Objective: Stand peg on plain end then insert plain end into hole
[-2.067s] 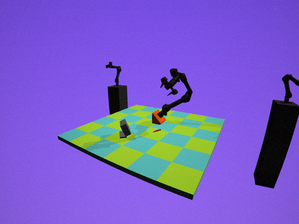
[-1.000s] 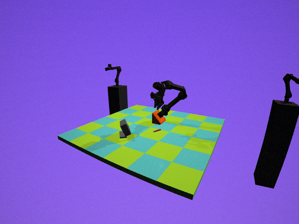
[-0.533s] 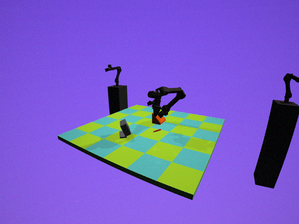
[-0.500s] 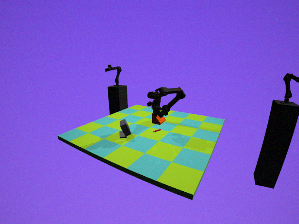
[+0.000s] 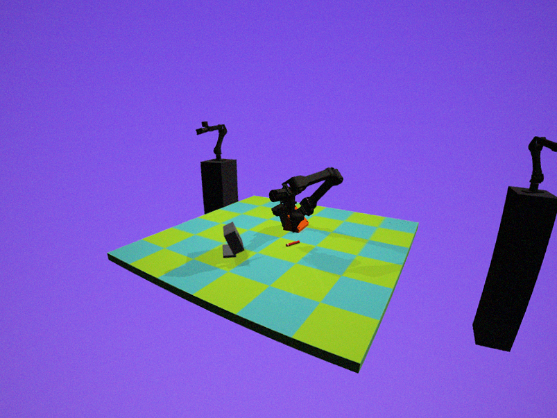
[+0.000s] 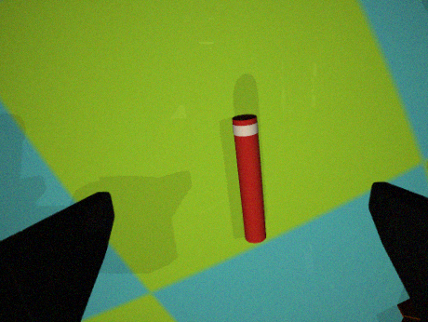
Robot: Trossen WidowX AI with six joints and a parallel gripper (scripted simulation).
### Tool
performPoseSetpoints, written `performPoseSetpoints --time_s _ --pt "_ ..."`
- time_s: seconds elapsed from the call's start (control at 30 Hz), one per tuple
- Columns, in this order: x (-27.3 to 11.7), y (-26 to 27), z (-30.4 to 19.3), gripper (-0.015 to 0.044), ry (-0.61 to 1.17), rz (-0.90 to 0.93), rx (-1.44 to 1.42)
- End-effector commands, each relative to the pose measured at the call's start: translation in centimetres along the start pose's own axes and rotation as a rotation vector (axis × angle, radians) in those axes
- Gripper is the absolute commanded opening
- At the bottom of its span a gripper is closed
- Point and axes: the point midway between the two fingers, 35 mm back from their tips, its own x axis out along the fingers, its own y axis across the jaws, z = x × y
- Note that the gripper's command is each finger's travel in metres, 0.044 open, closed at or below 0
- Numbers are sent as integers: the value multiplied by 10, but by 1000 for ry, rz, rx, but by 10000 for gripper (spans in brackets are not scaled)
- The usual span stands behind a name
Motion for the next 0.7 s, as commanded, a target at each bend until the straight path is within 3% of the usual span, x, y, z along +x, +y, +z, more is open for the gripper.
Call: performPoseSetpoints --time_s 0.0,0.67 --pt "12 -5 -4 440 39 -17 -76" --pt "38 -6 -3 440 39 -20 -81"
